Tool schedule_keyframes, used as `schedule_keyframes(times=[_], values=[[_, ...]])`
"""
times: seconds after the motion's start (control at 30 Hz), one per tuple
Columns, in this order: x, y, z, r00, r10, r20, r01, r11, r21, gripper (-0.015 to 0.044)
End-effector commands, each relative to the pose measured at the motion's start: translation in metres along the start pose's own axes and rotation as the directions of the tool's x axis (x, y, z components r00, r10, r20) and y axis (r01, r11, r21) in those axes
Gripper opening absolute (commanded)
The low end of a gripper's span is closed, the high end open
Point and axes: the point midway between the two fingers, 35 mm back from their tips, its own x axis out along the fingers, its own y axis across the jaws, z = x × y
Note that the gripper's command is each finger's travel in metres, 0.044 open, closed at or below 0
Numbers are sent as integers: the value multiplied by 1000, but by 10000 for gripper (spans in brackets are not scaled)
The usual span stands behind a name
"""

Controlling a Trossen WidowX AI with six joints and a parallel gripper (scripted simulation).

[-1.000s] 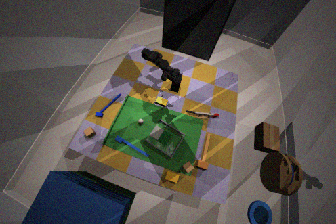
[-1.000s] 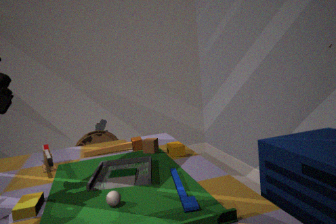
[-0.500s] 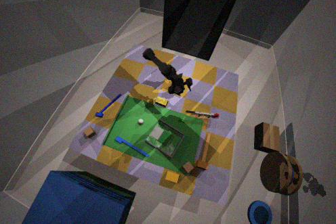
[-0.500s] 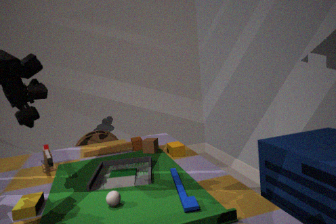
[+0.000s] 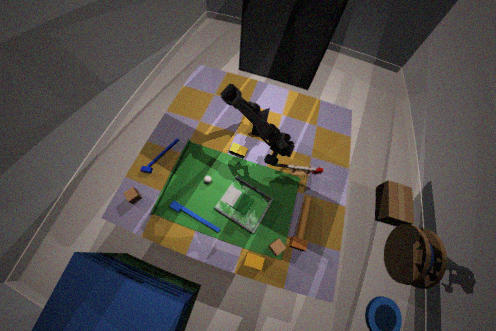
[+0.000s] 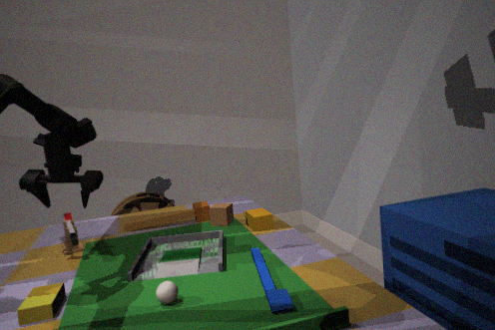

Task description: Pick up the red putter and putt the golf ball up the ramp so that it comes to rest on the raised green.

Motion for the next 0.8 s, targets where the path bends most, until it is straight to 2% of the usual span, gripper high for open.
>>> schedule_keyframes(times=[0.0, 0.33, 0.77], values=[[64, -2, 7, 992, -9, -127, -45, 911, -411, 440], [68, -3, 11, 991, -9, -130, -47, 906, -420, 440], [107, -9, -8, 991, -10, -132, -47, 906, -420, 440]])
